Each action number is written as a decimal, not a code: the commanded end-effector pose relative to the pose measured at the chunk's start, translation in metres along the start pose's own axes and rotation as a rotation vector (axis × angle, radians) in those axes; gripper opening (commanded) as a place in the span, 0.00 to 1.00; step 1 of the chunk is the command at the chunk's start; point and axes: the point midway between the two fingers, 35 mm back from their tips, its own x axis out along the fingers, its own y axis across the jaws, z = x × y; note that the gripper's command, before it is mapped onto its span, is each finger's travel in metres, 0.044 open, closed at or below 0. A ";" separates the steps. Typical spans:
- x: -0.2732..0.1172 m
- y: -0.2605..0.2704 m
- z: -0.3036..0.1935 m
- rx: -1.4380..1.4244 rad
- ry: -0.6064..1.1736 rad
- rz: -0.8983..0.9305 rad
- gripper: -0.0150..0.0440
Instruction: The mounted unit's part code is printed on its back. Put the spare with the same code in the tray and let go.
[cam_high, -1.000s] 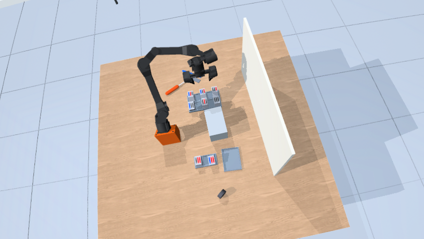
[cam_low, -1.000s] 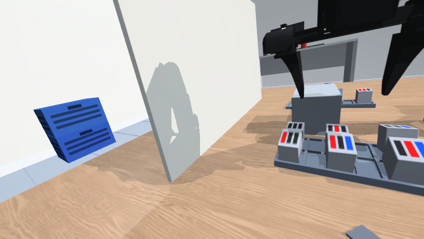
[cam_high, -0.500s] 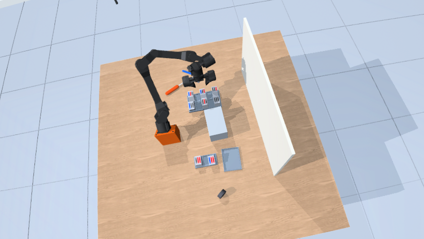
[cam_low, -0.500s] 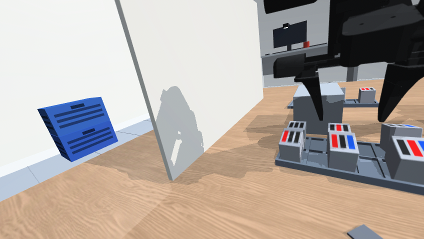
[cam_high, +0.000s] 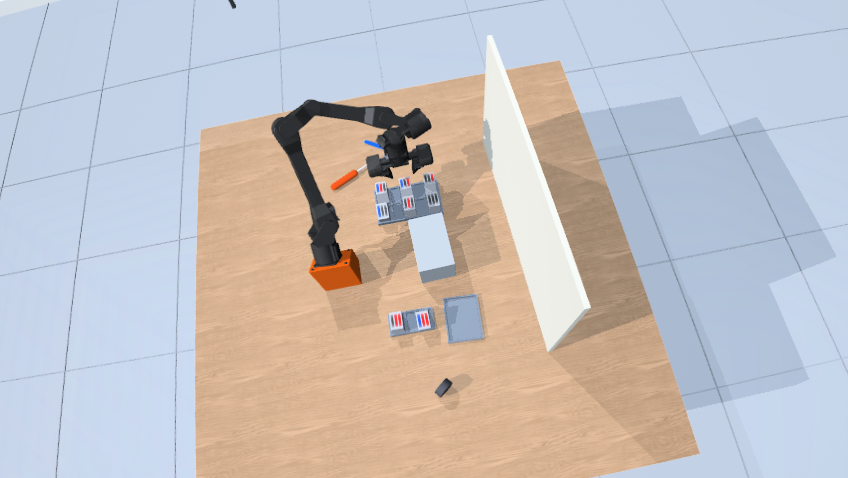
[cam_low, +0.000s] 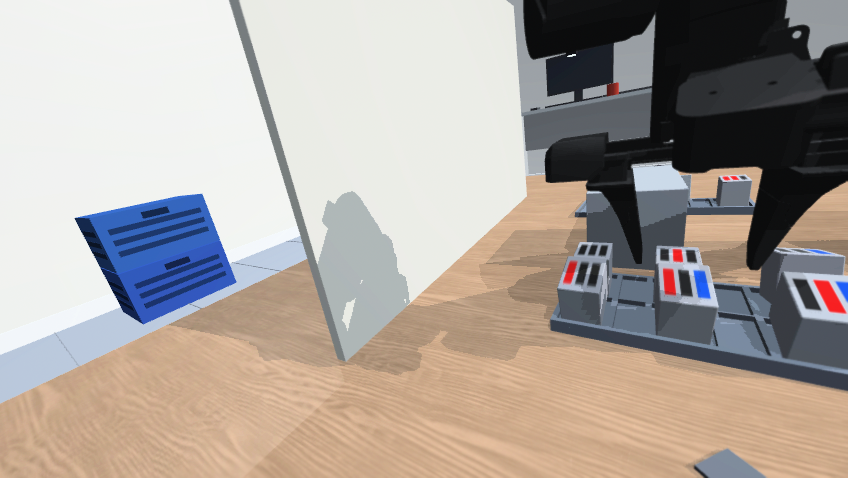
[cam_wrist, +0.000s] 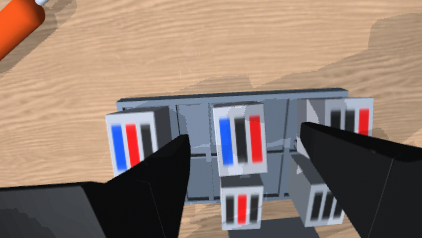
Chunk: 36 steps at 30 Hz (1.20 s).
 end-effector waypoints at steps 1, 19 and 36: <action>0.008 -0.001 -0.001 0.007 0.005 -0.001 0.76; 0.037 -0.002 -0.001 0.007 0.003 -0.001 0.76; 0.062 0.001 0.000 0.008 -0.002 -0.002 0.76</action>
